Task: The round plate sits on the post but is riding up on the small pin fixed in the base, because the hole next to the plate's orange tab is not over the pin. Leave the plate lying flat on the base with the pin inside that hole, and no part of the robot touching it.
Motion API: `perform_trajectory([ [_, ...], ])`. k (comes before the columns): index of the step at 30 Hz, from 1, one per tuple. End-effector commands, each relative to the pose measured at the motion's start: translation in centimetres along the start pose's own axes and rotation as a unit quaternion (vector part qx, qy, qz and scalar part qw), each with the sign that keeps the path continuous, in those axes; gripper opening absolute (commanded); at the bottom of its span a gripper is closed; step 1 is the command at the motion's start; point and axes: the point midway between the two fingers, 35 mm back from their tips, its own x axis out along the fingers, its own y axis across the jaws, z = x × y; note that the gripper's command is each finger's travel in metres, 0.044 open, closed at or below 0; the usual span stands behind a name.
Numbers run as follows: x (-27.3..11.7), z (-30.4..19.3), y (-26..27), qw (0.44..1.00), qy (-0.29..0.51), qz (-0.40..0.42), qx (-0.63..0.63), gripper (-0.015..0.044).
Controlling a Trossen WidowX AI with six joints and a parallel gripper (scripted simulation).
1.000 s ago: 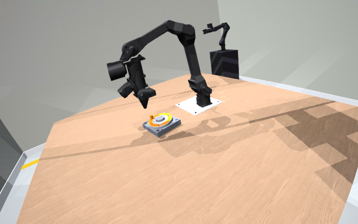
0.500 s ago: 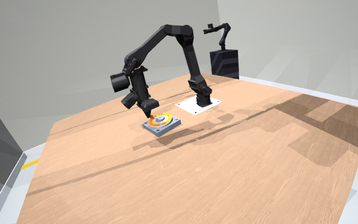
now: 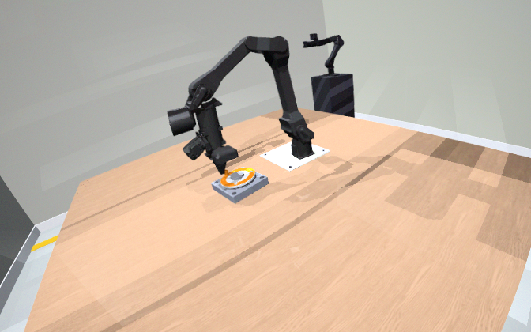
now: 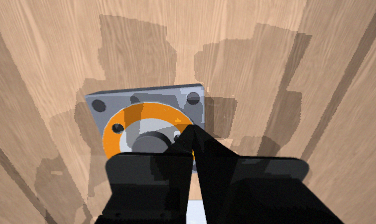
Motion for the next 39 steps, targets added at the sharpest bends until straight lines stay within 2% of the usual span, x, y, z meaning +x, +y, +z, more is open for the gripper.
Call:
perform_trajectory([
  [1,0.1,-0.7,-0.5,1.000,0.002,0.000,0.000,0.0000],
  [39,0.1,-3.6,-1.0,1.000,0.003,0.000,0.000,0.0000],
])
